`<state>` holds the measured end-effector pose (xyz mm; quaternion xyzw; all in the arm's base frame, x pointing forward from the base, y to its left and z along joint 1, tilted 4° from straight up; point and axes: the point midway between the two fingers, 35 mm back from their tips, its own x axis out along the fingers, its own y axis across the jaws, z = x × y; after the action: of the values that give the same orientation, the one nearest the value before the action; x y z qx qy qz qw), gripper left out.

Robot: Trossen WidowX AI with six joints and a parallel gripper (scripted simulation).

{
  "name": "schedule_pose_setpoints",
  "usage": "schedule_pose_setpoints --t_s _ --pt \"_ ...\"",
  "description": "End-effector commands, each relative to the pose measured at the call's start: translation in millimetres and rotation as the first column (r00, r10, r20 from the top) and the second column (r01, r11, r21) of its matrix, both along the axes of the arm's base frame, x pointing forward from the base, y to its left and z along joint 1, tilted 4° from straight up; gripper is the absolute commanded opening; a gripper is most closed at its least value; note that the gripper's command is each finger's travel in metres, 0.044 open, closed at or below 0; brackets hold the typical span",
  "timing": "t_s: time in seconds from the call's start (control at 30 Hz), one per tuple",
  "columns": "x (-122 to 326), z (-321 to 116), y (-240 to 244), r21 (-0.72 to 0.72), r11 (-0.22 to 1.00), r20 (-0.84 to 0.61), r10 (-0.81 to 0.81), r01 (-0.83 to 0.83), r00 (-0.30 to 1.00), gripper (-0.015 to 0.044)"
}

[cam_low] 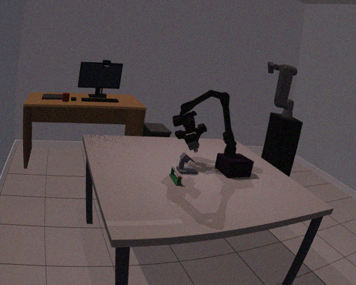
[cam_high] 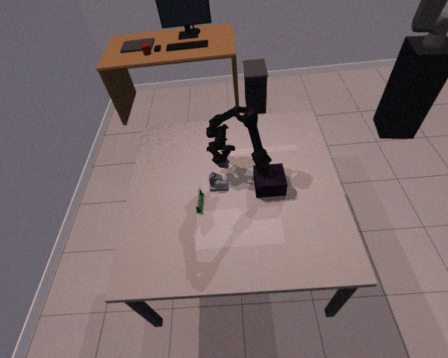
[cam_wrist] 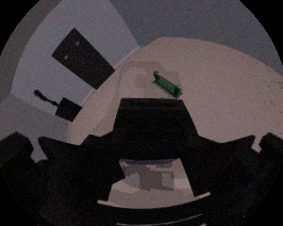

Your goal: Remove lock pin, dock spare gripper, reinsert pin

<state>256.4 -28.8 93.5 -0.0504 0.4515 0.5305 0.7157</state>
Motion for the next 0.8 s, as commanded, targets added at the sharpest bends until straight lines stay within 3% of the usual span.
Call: schedule_pose_setpoints --t_s 0.0,0.77 --pt "-2 3 5 0.020 0.999 0.079 0.043 -0.045 0.996 0.0000" --pt "-21 9 29 -0.015 0.940 0.537 0.295 -0.341 0.790 0.0000"
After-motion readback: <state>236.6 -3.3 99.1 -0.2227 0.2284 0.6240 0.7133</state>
